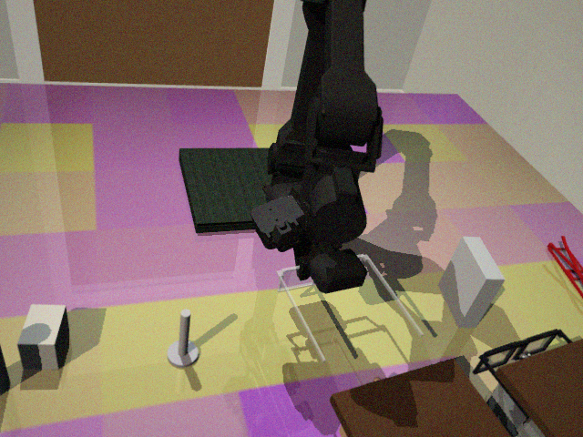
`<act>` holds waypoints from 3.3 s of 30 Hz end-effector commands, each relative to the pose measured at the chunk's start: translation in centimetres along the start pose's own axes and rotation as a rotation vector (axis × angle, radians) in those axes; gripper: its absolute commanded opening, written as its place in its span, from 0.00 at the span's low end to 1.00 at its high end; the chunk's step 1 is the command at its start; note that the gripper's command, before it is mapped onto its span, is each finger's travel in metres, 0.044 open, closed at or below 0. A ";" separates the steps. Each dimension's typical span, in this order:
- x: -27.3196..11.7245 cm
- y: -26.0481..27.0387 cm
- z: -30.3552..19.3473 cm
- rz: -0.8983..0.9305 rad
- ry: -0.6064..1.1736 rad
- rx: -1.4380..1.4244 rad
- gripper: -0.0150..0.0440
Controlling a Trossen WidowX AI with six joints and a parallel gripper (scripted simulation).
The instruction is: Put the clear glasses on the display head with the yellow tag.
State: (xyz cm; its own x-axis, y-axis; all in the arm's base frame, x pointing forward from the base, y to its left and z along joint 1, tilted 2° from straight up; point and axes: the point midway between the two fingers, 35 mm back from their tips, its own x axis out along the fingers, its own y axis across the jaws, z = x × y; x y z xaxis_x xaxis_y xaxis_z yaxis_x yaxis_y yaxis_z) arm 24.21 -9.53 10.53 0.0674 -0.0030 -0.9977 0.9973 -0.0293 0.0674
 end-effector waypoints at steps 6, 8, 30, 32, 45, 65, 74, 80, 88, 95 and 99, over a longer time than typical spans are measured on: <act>1.0 -0.1 0.1 -0.003 -0.002 0.004 0.25; 1.0 -0.1 0.1 -0.003 -0.002 0.004 0.25; 1.1 2.3 0.1 0.007 -0.002 0.004 0.25; 1.1 2.5 0.1 0.008 -0.002 0.004 0.25; 1.1 4.0 0.1 0.009 -0.001 0.004 0.25; 1.1 6.6 0.1 0.011 -0.001 0.004 0.25; 1.1 7.7 0.1 0.013 -0.001 0.004 0.25; 1.1 8.5 0.1 0.013 -0.001 0.004 0.25; 1.2 9.6 0.1 0.011 -0.001 0.004 0.25; 1.2 10.5 0.1 0.011 -0.001 0.004 0.25; 1.2 11.0 0.1 0.012 -0.001 0.004 0.25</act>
State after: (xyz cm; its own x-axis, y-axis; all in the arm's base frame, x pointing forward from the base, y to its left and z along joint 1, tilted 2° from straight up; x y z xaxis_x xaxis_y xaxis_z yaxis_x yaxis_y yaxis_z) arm 34.69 -9.88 10.04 0.0783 -0.0031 -0.9969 0.9965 -0.0302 0.0784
